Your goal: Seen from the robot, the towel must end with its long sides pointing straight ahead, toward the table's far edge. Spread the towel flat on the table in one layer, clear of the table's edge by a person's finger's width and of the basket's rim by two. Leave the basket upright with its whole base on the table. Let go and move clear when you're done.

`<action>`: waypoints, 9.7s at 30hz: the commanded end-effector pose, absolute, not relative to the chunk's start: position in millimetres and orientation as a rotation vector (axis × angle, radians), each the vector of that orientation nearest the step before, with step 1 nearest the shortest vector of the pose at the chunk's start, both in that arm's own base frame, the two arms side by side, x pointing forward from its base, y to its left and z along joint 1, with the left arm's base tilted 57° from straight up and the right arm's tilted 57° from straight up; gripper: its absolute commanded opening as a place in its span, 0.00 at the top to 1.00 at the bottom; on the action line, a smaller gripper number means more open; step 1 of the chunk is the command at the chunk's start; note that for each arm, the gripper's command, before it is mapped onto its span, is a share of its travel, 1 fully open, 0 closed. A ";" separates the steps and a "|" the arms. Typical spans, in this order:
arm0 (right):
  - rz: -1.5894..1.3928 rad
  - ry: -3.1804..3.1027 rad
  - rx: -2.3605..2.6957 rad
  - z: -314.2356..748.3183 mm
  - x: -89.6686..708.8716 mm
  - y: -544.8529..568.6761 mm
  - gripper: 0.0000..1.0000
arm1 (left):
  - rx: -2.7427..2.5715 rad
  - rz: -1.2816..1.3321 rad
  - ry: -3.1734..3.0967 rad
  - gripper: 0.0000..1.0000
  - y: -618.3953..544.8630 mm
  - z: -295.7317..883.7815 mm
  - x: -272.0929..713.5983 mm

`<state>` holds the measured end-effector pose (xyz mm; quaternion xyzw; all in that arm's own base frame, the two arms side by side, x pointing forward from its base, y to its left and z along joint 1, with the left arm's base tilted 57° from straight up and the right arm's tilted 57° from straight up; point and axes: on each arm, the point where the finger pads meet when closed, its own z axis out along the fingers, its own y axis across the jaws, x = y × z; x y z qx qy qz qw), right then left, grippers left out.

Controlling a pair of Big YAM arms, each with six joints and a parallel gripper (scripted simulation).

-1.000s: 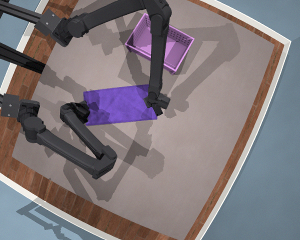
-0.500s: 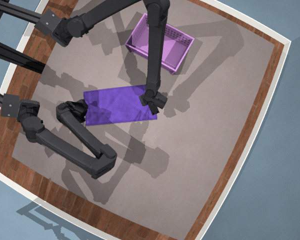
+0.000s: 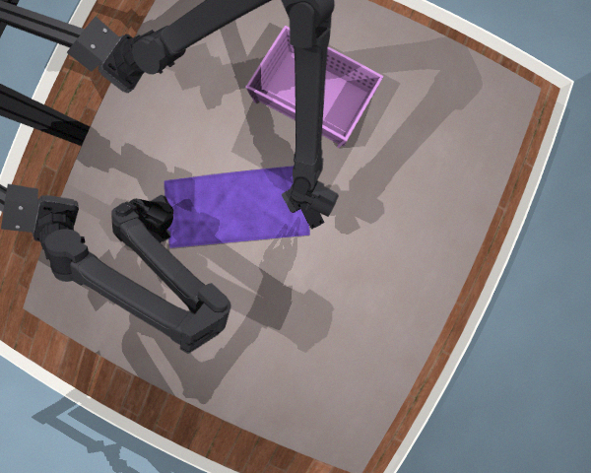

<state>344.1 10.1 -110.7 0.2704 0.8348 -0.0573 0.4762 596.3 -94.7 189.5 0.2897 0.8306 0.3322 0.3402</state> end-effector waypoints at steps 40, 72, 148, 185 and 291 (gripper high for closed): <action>-0.332 2.145 0.348 -143.7 386.3 -14.9 0.48 | 0.400 0.711 2.201 0.48 -68.1 157.2 648.0; -0.326 2.179 0.330 -110.9 326.0 4.8 0.53 | 0.426 0.689 2.199 0.65 -99.7 187.9 595.4; 0.004 2.354 0.784 -141.5 390.4 -16.2 0.99 | 0.680 1.104 2.458 0.93 -71.0 153.8 649.4; 0.052 2.355 0.812 -111.8 338.9 27.3 0.99 | 0.796 1.138 2.414 0.99 -135.3 192.7 612.4; 0.424 2.059 1.223 -75.2 386.2 105.7 0.00 | 1.186 1.384 2.124 0.00 -262.8 256.5 687.5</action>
